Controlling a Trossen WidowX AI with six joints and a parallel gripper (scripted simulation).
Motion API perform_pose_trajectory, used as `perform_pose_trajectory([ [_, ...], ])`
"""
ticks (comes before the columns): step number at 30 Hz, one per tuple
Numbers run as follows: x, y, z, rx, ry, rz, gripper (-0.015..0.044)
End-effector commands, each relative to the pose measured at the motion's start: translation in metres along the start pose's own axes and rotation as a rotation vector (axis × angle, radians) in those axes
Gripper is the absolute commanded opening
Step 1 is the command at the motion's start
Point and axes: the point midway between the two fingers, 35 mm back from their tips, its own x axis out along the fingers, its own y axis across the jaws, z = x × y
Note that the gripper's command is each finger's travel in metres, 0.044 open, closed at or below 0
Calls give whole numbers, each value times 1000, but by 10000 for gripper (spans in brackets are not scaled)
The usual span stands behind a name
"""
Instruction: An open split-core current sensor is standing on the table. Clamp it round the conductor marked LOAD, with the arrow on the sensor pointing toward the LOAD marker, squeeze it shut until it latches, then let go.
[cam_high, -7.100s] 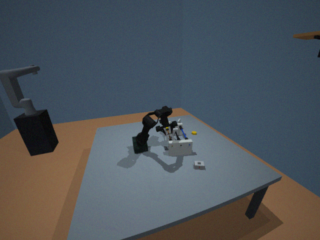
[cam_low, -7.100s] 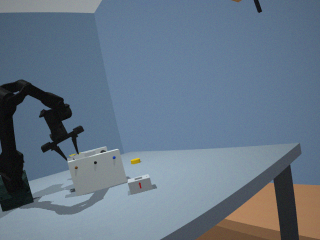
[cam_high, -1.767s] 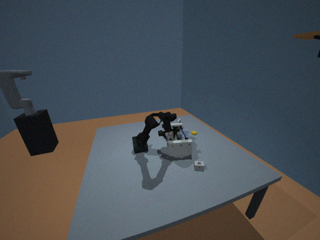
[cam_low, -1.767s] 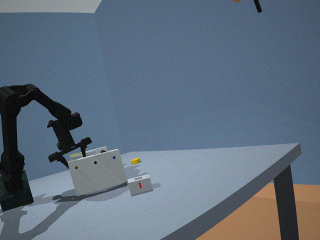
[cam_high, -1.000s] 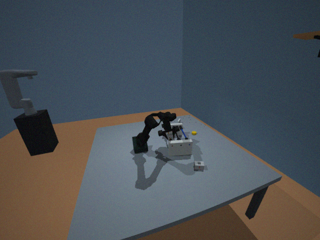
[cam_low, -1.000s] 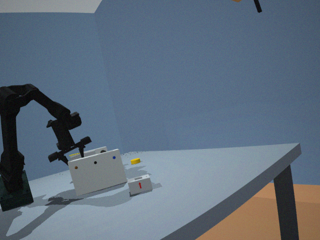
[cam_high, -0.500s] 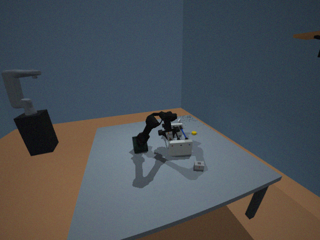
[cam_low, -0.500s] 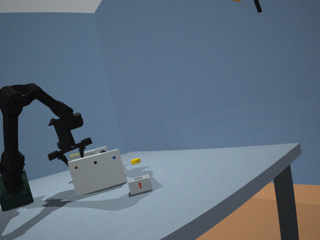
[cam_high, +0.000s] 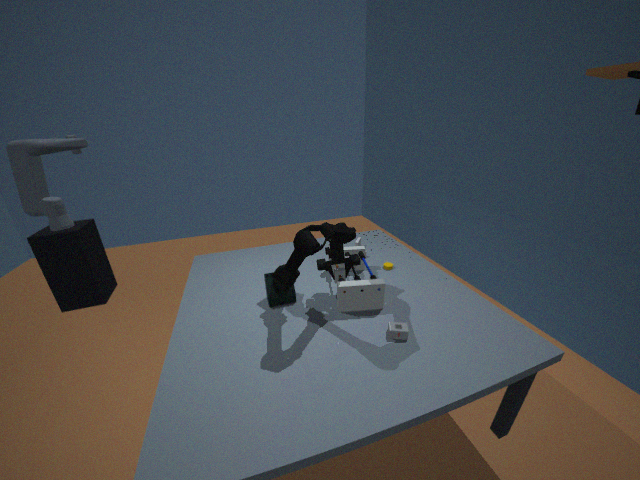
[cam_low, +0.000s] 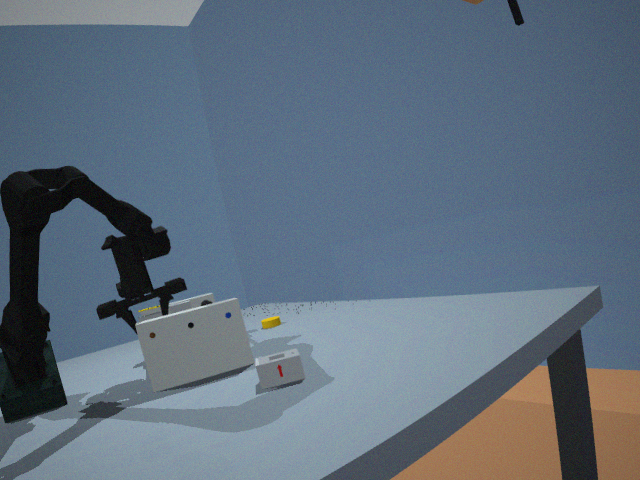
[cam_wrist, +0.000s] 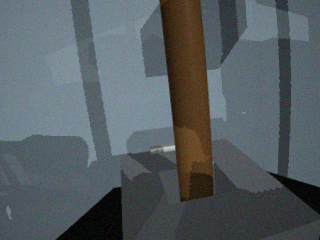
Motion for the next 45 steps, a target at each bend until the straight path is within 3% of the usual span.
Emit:
perform_pose_trajectory([
  [1, 0, 0, 0, 1, 0, 0, 79],
  [8, 0, 0, 0, 1, 0, 0, 252],
  [41, 0, 0, 0, 1, 0, 0, 252],
  [45, 0, 0, 0, 0, 0, -1, 226],
])
